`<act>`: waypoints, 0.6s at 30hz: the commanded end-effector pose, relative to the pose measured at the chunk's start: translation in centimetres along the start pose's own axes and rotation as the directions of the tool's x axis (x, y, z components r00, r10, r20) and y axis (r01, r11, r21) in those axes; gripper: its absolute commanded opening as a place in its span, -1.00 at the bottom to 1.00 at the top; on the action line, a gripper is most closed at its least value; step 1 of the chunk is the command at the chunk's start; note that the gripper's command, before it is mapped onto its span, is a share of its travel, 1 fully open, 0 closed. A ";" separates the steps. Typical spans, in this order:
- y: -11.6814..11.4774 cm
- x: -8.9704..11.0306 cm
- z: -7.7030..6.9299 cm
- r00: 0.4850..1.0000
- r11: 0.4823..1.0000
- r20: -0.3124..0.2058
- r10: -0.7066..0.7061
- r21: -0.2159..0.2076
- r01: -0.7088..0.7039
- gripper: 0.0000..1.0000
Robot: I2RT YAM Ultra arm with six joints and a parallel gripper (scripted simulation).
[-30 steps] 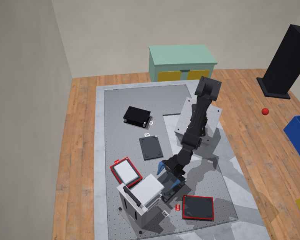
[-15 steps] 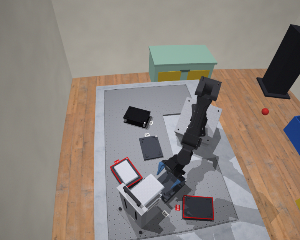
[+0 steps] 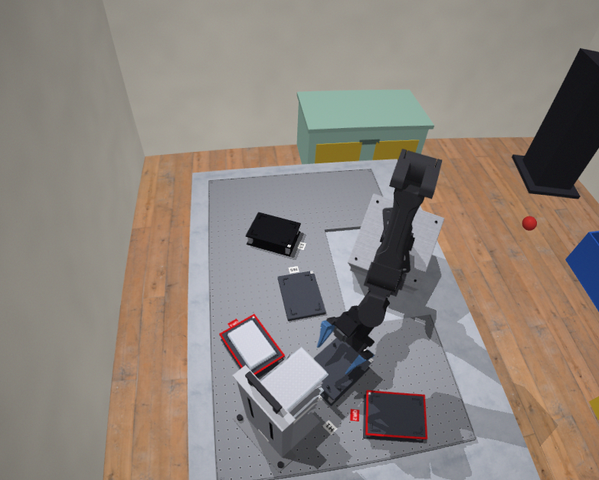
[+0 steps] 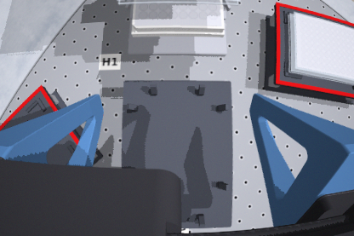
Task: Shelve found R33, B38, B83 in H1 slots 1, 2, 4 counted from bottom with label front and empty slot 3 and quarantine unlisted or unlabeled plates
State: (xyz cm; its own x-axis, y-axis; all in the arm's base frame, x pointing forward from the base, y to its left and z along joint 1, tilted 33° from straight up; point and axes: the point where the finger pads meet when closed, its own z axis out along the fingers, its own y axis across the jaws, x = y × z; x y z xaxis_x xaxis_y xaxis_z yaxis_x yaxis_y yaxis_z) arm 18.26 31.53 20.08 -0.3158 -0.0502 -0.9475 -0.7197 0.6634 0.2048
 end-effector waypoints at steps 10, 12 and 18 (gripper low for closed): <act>-0.2 1.5 -0.4 1.000 1.000 0.007 0.004 0.013 -0.004 1.00; -0.2 1.5 -0.4 1.000 1.000 0.007 0.004 0.013 -0.004 1.00; -0.4 2.4 0.2 1.000 1.000 0.004 0.003 0.017 -0.003 1.00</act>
State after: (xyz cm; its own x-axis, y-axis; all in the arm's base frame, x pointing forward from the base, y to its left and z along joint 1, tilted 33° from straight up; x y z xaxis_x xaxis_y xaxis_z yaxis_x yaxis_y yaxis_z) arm 17.70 31.31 18.13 -0.3174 -0.0582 -0.9465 -0.7168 0.6682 0.1993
